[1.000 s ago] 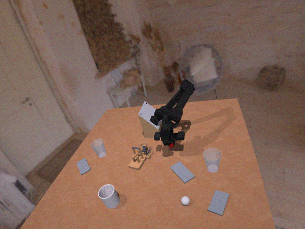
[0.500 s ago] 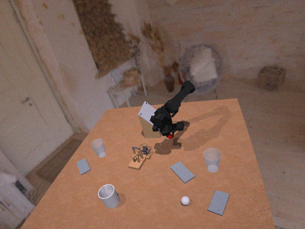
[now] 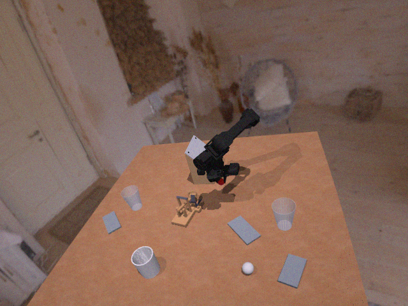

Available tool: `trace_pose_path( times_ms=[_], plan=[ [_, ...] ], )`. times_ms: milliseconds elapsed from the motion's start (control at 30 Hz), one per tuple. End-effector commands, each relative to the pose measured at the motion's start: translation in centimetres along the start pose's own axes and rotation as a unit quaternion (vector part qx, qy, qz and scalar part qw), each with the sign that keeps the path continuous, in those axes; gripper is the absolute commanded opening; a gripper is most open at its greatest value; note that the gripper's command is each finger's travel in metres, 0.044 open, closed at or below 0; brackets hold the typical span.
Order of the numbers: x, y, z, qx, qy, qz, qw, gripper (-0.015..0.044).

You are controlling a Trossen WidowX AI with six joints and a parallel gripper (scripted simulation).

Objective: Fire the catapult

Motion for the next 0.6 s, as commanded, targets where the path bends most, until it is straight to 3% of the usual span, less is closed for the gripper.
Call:
trace_pose_path(
  times_ms=[0, 567],
  plan=[
    [-1.4, -0.6, 0.0, 0.008, 0.005, -0.007, 1.0, 0.0],
    [-8.0, -1.9, -1.0, 0.062, 0.004, -0.047, 0.997, 0.0]
  ],
)
Point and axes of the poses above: the point midway between the two fingers, 35 mm back from their tips, its own z axis back along the fingers, its own x axis across the jaws, y = z × x, the point moved 5 cm from there along z, back along the fingers, and after that the axes turned 4 degrees about z, right-handed, at the moved point
